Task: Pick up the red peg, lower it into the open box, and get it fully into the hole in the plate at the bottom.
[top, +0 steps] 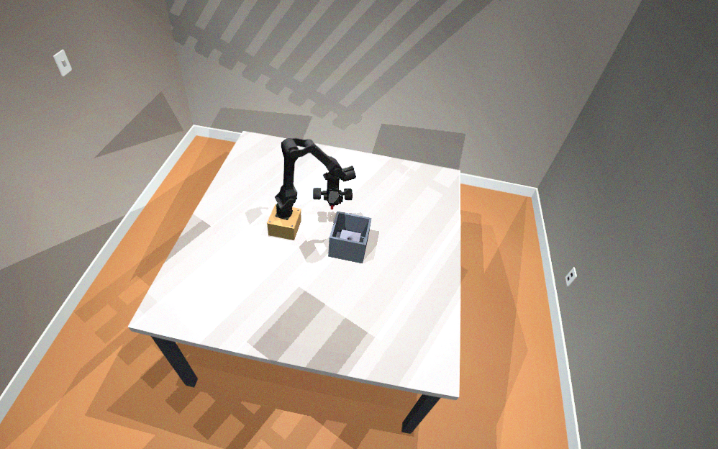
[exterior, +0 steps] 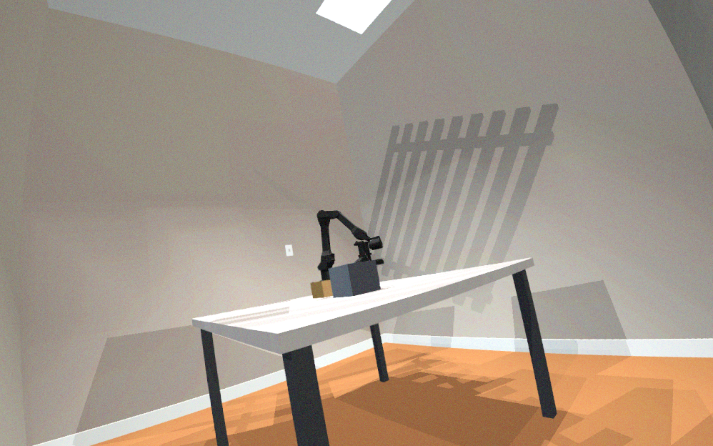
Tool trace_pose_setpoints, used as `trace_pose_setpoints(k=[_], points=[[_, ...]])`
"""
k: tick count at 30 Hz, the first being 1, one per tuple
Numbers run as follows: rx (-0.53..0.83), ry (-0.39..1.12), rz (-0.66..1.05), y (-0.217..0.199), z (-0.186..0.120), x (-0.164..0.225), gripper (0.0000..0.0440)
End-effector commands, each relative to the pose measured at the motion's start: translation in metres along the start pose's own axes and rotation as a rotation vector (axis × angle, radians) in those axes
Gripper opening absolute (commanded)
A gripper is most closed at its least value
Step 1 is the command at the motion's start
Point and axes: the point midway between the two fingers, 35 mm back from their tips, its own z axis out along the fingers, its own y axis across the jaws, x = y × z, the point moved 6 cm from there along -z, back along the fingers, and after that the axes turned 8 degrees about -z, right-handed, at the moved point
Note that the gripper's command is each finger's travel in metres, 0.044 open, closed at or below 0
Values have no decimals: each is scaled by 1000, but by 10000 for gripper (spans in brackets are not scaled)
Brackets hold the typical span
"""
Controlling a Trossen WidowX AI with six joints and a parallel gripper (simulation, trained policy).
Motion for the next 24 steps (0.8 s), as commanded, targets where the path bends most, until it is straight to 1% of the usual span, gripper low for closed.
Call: trace_pose_setpoints(k=[1, 14, 24], points=[[-30, 13, 8, 6, -9, 1, 0], [-180, 27, 1, 35, -59, -3, 0], [-261, -11, -8, 50, -101, -26, 0]])
